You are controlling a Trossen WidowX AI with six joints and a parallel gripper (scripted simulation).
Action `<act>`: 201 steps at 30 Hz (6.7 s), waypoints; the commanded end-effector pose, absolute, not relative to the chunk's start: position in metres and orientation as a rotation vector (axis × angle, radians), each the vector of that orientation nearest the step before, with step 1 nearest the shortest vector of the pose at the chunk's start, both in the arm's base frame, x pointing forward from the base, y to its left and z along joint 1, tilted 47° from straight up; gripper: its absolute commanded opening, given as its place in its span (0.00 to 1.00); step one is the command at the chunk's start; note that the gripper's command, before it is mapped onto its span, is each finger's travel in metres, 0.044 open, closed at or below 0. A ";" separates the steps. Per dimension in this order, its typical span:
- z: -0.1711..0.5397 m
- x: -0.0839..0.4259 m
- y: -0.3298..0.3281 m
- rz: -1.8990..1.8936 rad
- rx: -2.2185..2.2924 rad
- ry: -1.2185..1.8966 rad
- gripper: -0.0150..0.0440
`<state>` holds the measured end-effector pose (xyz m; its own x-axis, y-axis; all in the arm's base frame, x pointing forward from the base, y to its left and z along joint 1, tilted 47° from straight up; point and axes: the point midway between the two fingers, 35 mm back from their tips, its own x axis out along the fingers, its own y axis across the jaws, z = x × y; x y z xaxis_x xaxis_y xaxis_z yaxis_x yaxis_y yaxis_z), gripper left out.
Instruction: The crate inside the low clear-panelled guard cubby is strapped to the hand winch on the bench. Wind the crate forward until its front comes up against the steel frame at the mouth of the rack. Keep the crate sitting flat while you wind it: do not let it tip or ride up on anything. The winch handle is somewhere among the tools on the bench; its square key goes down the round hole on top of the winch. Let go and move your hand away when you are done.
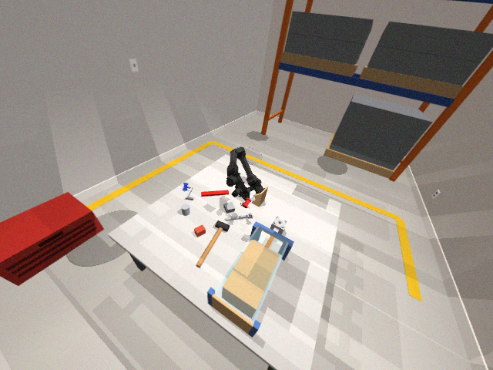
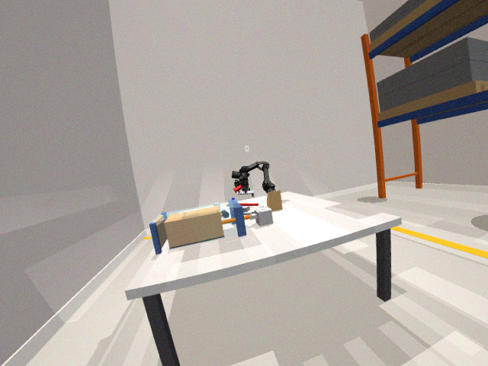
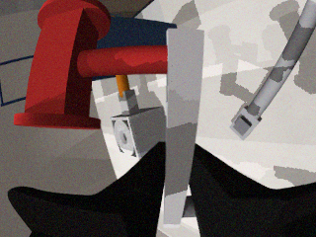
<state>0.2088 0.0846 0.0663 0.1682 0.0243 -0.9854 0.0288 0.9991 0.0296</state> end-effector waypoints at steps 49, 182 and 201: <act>0.068 0.209 0.087 0.619 0.552 1.324 0.25; -0.140 0.184 0.195 0.618 0.548 1.308 0.25; -0.142 0.183 0.193 0.616 0.549 1.303 0.25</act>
